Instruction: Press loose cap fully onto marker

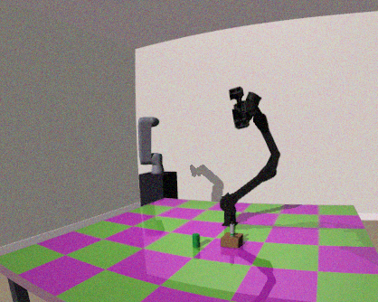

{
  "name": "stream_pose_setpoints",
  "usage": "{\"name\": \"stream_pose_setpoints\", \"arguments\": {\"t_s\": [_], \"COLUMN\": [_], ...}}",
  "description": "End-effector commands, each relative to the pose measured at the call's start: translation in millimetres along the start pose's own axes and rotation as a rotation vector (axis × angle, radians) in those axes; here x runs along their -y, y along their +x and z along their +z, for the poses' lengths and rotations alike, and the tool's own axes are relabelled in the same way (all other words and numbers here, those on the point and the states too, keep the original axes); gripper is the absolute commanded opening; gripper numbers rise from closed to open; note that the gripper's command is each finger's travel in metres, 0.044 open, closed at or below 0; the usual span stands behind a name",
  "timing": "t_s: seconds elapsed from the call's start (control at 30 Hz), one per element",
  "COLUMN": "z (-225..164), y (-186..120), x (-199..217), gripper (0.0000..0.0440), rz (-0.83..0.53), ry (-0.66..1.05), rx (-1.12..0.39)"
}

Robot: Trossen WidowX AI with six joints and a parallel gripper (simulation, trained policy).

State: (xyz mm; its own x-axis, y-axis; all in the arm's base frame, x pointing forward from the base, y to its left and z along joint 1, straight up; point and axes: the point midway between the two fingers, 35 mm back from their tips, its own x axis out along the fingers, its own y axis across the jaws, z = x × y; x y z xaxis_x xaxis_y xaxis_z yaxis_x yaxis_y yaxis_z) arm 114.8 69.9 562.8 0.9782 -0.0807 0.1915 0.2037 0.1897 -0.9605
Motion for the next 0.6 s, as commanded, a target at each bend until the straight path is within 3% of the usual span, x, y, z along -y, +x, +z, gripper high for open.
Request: {"name": "stream_pose_setpoints", "arguments": {"t_s": [0.0, 0.57], "z": [-9, -47], "y": [3, 19], "x": [-5, -25], "gripper": [0.0319, 0.0317], "rz": [0.035, 0.175], "ry": [0.019, 0.104], "rx": [0.011, 0.049]}}
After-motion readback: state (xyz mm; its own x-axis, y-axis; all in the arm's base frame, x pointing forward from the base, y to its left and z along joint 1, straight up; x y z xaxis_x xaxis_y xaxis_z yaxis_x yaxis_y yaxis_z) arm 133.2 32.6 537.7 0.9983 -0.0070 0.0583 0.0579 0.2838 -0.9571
